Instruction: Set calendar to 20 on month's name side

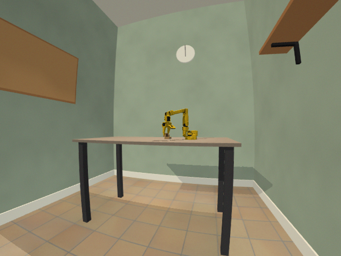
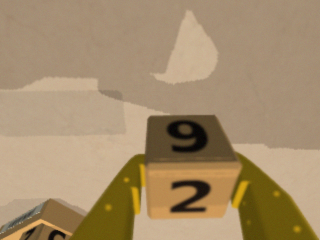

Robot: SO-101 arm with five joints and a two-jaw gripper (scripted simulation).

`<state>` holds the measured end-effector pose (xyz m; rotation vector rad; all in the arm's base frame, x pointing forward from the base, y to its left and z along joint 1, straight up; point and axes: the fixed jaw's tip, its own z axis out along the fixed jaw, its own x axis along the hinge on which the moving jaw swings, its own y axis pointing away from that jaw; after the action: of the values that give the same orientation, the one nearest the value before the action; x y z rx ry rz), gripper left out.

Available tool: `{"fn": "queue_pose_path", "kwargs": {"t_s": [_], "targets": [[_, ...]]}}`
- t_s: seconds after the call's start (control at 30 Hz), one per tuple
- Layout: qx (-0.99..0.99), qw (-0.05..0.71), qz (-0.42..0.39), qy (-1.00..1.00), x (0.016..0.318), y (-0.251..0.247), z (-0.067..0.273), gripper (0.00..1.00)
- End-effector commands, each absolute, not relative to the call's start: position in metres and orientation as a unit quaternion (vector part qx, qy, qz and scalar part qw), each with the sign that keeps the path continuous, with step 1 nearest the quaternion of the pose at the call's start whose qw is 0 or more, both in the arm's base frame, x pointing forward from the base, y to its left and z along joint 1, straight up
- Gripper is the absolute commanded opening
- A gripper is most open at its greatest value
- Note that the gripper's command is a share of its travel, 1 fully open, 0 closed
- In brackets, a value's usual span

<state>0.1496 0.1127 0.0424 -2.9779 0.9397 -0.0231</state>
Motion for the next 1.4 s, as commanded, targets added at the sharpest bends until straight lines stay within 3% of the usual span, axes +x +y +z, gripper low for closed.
{"fn": "queue_pose_path", "kwargs": {"t_s": [0.0, 1.37], "targets": [[-0.953, 0.024, -0.017, 0.301, 0.154, 0.113, 0.046, 0.00], [-0.953, 0.024, -0.017, 0.301, 0.155, 0.114, 0.029, 0.00]]}}
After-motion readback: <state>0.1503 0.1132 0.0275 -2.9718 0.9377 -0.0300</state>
